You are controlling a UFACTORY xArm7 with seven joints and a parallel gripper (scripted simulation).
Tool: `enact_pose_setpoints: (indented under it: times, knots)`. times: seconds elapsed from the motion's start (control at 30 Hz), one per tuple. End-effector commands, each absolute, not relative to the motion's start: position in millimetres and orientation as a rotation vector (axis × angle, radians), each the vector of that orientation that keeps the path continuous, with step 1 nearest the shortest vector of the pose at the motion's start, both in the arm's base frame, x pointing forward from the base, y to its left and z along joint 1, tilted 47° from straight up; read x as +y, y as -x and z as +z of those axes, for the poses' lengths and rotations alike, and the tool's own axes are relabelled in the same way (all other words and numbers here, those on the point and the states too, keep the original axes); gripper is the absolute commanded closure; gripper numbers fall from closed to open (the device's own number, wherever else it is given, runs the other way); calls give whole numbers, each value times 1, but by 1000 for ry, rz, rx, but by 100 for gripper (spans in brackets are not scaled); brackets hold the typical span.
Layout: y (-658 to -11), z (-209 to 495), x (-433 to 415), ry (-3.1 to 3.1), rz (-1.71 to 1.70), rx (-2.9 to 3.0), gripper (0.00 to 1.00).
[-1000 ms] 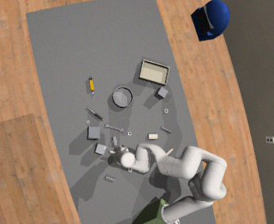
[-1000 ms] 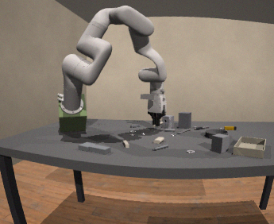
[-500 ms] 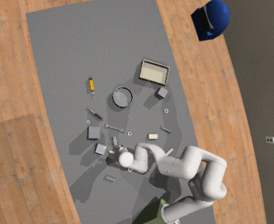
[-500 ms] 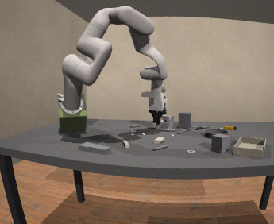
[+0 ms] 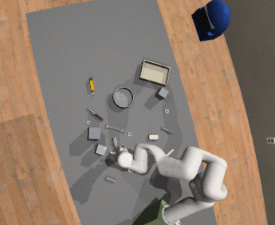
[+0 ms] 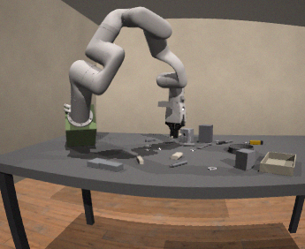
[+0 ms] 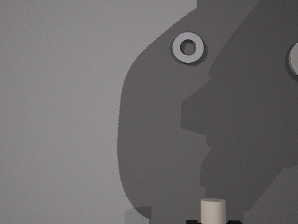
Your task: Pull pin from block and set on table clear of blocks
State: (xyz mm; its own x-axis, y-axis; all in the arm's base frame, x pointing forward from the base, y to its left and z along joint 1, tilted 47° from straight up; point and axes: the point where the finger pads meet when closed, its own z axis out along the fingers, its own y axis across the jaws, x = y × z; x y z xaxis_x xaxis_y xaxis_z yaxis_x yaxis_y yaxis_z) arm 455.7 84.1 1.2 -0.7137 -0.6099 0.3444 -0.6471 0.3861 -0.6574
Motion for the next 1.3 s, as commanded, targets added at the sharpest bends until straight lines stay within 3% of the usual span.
enact_pose_setpoints:
  times: [0.0, 1.27]
  knots:
    - [-455, 2, 85, -1162, 1258, -2569, 100]
    - [-445, 5, 77, -1122, 1273, -2531, 100]
